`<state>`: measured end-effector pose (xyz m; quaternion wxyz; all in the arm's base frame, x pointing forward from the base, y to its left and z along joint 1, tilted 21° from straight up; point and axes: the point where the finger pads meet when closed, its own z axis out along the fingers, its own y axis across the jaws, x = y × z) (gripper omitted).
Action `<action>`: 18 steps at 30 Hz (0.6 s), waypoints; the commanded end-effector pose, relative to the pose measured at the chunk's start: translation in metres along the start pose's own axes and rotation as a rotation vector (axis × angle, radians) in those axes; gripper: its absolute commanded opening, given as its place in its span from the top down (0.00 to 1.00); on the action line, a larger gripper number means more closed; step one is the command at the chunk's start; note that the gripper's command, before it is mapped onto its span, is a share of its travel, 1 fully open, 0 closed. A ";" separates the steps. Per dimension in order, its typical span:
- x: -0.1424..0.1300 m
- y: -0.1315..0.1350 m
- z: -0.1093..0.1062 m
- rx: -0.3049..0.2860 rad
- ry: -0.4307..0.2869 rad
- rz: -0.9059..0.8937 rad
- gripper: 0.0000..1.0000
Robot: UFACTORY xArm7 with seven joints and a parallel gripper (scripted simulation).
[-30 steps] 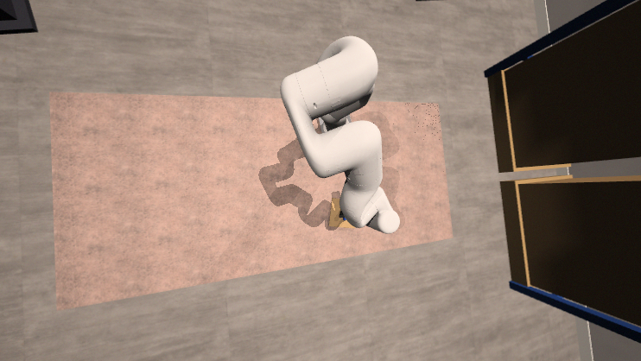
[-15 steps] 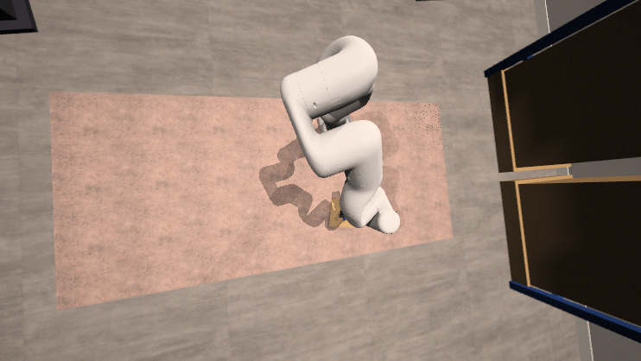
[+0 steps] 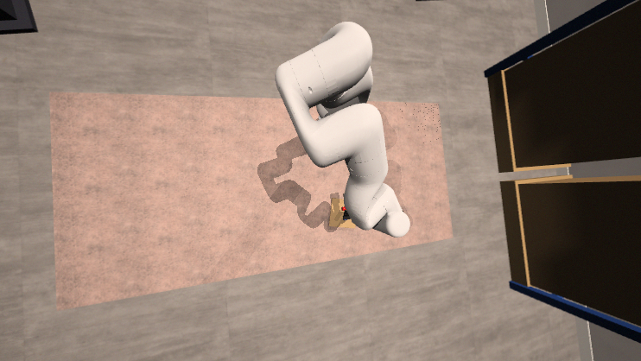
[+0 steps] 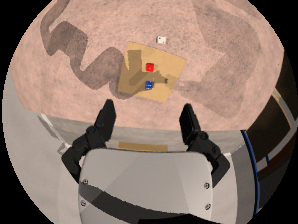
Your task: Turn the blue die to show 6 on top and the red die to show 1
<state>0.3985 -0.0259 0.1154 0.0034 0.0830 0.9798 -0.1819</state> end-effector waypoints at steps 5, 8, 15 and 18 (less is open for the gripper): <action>-0.001 0.000 -0.032 0.000 -0.002 0.000 0.00; -0.001 0.000 -0.039 0.000 -0.002 0.000 0.00; -0.001 0.000 -0.042 0.000 -0.002 0.000 0.00; -0.001 0.000 -0.042 0.000 -0.002 0.000 0.00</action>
